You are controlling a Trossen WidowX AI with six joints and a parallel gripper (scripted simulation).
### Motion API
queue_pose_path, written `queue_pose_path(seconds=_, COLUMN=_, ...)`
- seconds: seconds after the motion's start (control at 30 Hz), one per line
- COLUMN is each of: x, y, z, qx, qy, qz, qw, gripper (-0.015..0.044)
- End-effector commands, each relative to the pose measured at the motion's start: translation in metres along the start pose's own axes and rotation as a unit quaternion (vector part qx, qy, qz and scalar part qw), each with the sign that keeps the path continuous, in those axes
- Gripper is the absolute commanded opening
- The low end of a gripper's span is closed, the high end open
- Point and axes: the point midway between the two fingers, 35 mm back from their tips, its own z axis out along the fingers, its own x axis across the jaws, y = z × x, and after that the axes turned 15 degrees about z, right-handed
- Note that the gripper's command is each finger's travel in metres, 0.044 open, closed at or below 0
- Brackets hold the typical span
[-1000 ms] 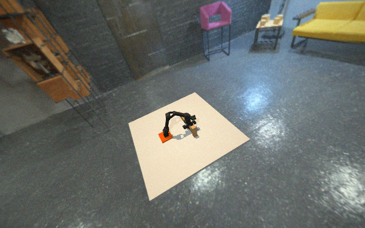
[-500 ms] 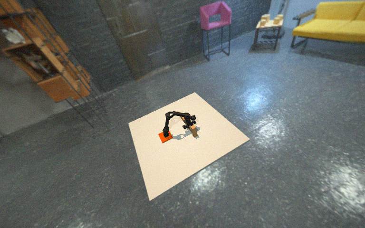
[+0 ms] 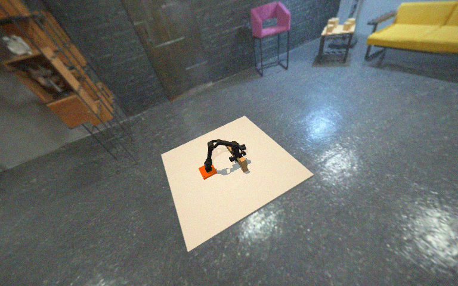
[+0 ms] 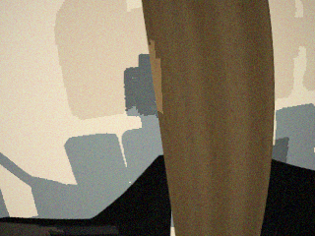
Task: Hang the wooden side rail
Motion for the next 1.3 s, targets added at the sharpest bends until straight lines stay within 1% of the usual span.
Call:
queue_pose_path(seconds=0.0, x=-0.0006, y=0.0, z=-0.0045, qx=0.0, qy=-0.003, qz=-0.008, qw=1.0, gripper=0.0)
queue_pose_path(seconds=1.27, x=-0.0006, y=0.0, z=-0.0108, qx=0.0, qy=-0.003, qz=-0.008, qw=1.0, gripper=0.0)
